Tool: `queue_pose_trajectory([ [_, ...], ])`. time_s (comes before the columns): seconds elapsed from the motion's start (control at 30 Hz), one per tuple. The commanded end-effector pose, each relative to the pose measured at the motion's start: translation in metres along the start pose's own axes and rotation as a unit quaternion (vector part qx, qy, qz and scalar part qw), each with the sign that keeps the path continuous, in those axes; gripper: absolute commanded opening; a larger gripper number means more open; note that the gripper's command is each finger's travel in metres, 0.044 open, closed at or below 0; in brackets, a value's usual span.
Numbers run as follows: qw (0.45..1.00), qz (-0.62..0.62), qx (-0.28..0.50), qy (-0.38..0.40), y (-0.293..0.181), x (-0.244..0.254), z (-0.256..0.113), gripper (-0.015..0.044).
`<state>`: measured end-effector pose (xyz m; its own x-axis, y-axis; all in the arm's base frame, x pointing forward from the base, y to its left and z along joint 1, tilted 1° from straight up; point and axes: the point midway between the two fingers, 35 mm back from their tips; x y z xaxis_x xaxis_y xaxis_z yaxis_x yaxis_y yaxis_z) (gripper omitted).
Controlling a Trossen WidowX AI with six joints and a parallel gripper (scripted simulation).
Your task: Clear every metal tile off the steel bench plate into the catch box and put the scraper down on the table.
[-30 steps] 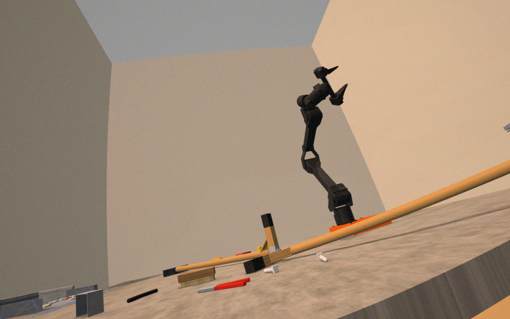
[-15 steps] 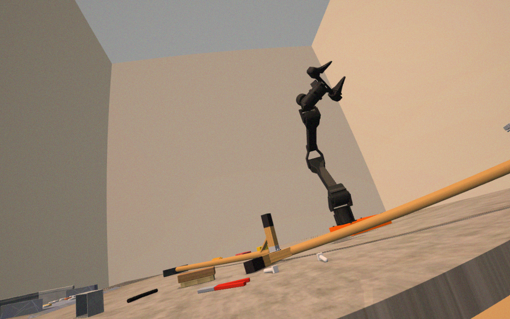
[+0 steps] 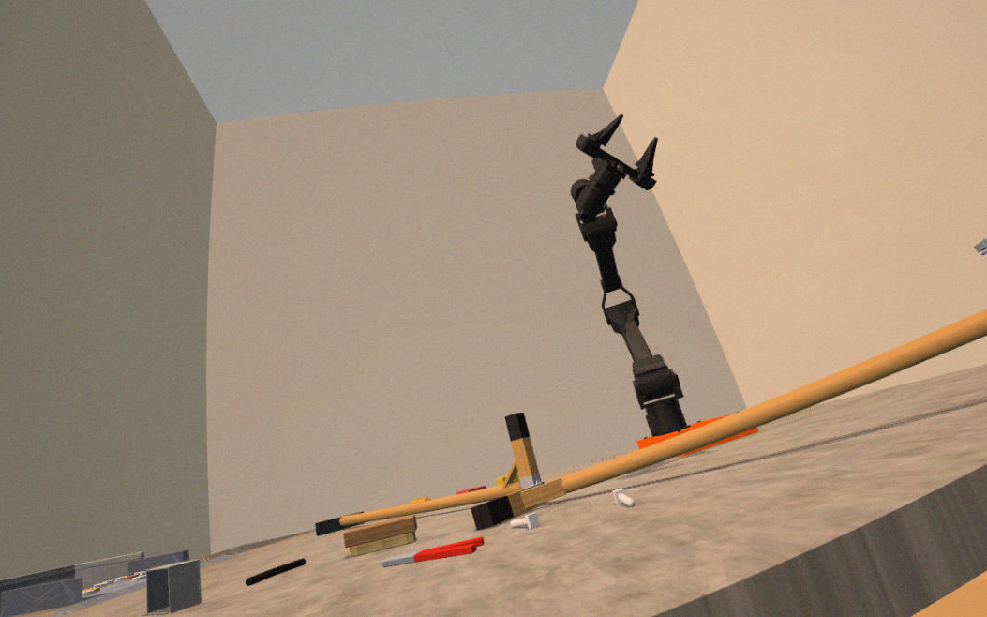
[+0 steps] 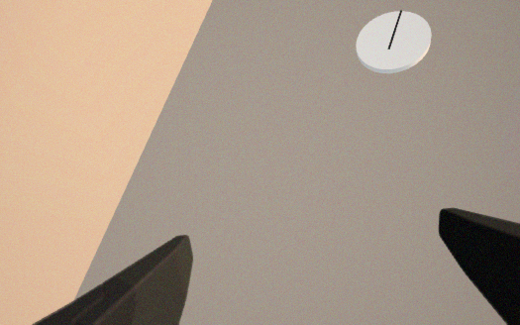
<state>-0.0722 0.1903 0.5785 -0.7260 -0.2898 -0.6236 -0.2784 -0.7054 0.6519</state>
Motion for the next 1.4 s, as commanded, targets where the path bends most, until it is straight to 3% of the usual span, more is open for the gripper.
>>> queue_pose_trajectory([
  [0.0, 0.999, 0.002, 0.033, -0.032, -0.014, -0.011, -0.006, 0.044],
  [0.67, 0.972, 0.0, 0.16, -0.173, -0.057, -0.059, -0.045, 0.044],
  [1.37, 0.904, -0.005, 0.28, -0.324, -0.088, -0.1, -0.11, 0.044],
])
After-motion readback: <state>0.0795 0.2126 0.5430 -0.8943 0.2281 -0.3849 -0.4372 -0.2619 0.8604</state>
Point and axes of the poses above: the point midway between the two fingers, 35 mm back from their tips, its own z axis out along the fingers, its own x axis across the jaws, y = z × x, and after that the axes turned 13 degrees about -z, right-handed
